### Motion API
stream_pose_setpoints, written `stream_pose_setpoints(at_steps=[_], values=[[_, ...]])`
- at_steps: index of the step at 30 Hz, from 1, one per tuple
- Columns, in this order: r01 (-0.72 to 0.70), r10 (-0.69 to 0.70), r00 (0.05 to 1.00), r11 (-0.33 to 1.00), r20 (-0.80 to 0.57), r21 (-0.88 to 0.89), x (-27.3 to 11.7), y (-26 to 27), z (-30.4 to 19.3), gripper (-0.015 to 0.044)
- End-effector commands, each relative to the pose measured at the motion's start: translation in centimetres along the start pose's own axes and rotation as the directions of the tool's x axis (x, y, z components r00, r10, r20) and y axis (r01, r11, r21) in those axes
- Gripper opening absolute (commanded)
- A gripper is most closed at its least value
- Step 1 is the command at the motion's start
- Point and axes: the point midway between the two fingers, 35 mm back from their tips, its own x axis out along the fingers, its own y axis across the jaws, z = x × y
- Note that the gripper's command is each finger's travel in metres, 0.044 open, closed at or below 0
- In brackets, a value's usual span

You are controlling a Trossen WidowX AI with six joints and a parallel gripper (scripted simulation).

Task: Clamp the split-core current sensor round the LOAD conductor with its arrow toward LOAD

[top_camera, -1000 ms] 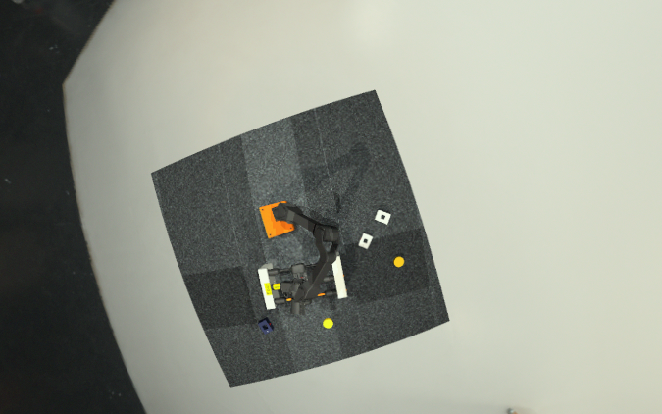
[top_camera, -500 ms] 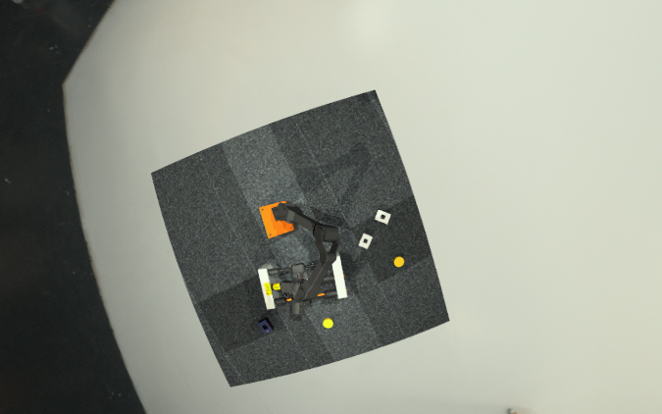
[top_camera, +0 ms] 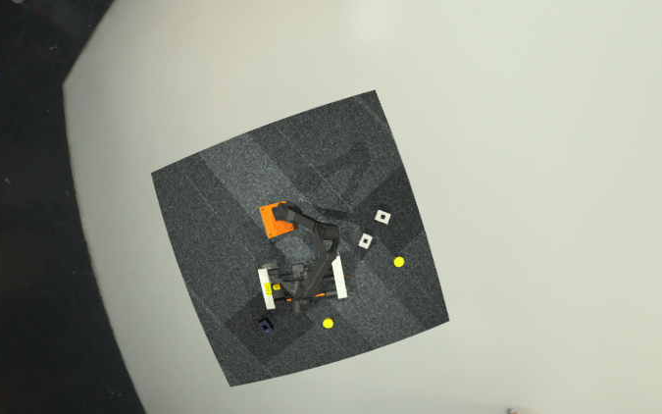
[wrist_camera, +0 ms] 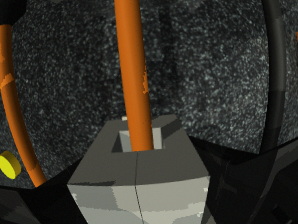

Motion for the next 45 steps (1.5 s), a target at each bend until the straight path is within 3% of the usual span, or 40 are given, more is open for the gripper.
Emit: stream_pose_setpoints(at_steps=[1, 20, 30, 45], values=[[-0.002, 0.002, 1.000, 1.000, 0.002, -0.008, -0.05, 0.15, -0.03, 0.0000], [0.000, 0.000, 1.000, 1.000, 0.000, 0.000, 0.48, -0.24, -0.02, 0.0000], [-0.006, 0.006, 1.000, 1.000, 0.001, -0.005, 0.05, -0.03, -0.01, 0.0256], [-0.006, 0.006, 1.000, 1.000, 0.001, -0.005, 0.05, -0.03, -0.01, 0.0256]])
